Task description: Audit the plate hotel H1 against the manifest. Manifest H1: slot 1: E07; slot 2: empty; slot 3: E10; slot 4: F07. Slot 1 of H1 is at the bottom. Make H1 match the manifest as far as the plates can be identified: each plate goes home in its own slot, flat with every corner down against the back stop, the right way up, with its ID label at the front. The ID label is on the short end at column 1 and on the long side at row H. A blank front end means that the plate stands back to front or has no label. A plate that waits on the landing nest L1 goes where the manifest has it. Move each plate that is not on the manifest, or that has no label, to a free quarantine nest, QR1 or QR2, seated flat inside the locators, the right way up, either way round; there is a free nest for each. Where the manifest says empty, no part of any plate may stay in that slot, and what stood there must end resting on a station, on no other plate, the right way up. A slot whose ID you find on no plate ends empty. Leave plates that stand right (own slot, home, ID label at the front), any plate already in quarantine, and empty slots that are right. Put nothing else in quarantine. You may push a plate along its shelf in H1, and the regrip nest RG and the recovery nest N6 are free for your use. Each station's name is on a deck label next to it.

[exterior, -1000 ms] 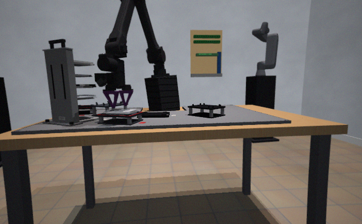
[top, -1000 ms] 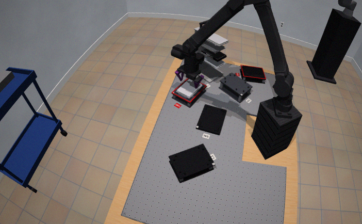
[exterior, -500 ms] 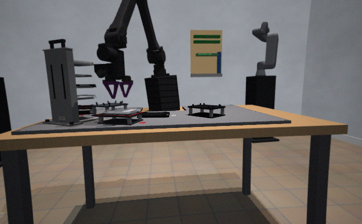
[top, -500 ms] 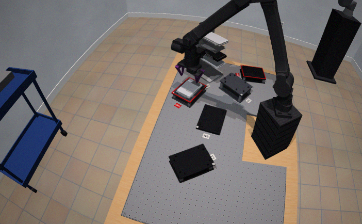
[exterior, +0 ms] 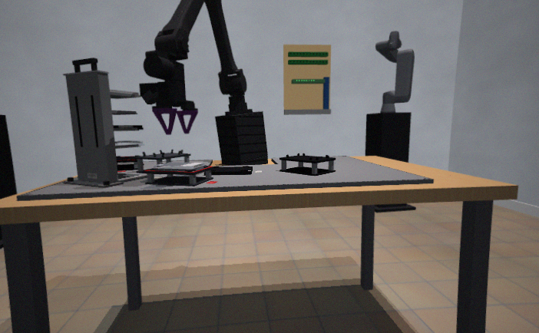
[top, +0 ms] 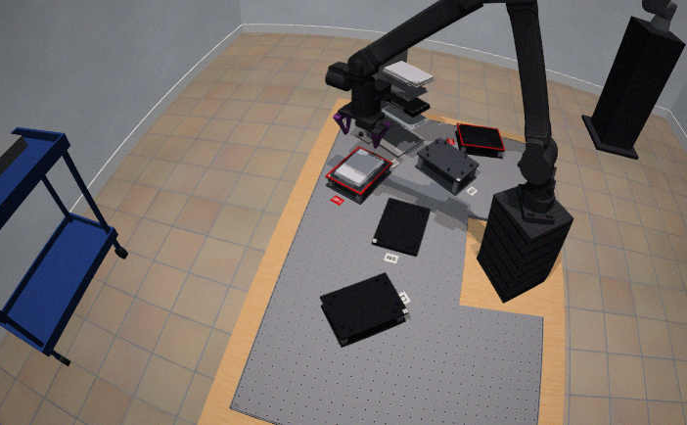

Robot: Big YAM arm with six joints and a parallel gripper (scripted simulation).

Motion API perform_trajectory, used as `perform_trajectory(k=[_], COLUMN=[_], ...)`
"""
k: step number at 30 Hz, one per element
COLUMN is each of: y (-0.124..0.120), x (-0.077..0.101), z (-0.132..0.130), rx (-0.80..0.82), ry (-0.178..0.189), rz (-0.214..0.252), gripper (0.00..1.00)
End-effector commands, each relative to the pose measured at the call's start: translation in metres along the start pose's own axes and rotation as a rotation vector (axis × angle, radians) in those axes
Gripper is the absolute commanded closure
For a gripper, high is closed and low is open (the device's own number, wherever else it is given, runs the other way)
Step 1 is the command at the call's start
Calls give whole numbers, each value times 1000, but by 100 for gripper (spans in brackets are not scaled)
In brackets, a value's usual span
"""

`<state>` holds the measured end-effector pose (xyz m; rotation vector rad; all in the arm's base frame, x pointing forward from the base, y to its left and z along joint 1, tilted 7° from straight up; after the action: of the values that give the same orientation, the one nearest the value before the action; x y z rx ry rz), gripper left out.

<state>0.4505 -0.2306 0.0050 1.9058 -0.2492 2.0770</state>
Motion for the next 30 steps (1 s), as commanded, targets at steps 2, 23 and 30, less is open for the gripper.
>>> perform_trajectory(k=[2, 23, 30], y=[1, 1, -1], x=[39, 92, 106], z=[27, 26, 25], rx=[-9, -10, -6], ry=[69, 73, 73], rz=[-8, -9, -8], gripper=[0, 0, 0])
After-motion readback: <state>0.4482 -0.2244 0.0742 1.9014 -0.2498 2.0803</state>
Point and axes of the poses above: the point where the finger pads meet when closed, its own x axis back along the fingers, its own z axis across the jaws, y = z × x, the point moved 2 cm from there along x, back along the fingers, and after that the axes turned 7 degrees about x, right-handed, at the moved point
